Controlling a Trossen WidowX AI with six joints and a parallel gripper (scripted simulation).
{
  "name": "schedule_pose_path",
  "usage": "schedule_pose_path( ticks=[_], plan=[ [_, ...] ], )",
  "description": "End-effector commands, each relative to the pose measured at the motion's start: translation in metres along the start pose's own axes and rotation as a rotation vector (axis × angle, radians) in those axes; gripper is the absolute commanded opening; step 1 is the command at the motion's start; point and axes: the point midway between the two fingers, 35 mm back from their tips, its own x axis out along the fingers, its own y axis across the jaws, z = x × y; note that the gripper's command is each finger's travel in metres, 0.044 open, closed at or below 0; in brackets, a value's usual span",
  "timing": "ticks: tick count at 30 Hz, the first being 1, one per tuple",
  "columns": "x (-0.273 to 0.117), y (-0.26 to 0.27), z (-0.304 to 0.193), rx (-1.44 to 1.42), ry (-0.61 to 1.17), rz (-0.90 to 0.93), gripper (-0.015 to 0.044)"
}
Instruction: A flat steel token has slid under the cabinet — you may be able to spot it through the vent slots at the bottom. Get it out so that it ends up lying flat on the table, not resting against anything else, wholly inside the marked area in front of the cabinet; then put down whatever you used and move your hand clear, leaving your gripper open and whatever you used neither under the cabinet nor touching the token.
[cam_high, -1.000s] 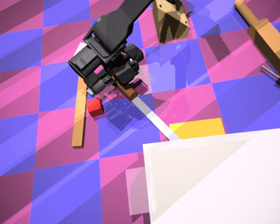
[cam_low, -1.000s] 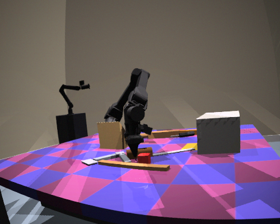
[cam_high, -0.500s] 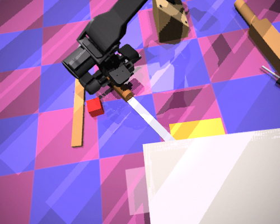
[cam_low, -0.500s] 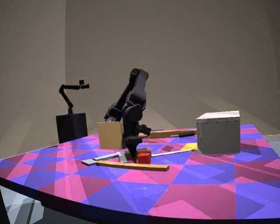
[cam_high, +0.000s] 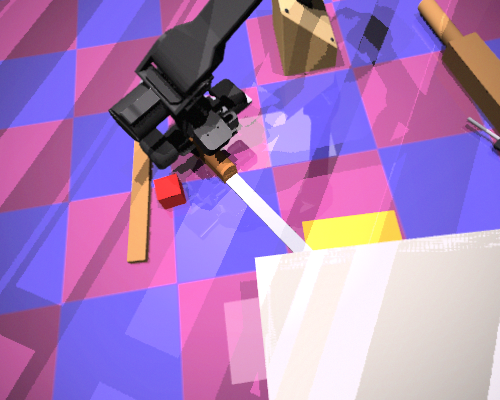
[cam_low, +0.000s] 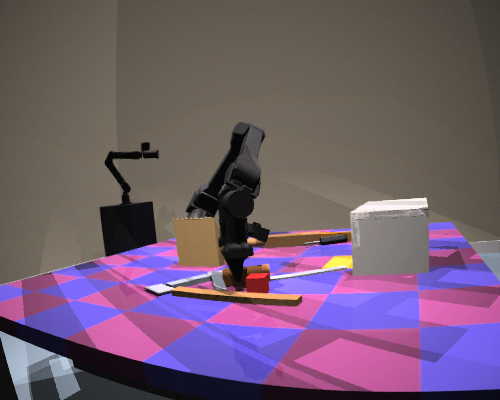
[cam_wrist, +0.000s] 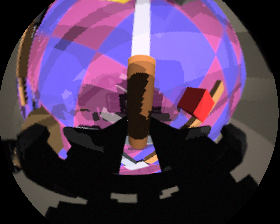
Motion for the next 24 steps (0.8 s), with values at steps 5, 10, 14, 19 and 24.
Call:
schedule_pose_path(
  ticks=[5,10,14,19,24],
  plan=[
    [-0.0010,-0.0009,-0.0004,0.044,-0.001,-0.002,0.0000],
    [-0.0003,-0.0004,-0.0004,0.028,0.001,-0.001,0.0131],
    [-0.0003,-0.0004,-0.0004,0.028,0.001,-0.001,0.0200],
    [-0.0003,-0.0003,-0.0005,0.028,-0.001,-0.002,0.0253],
    [0.0010,-0.0004,-0.0005,0.028,-0.001,-0.002,0.0270]
  ],
)
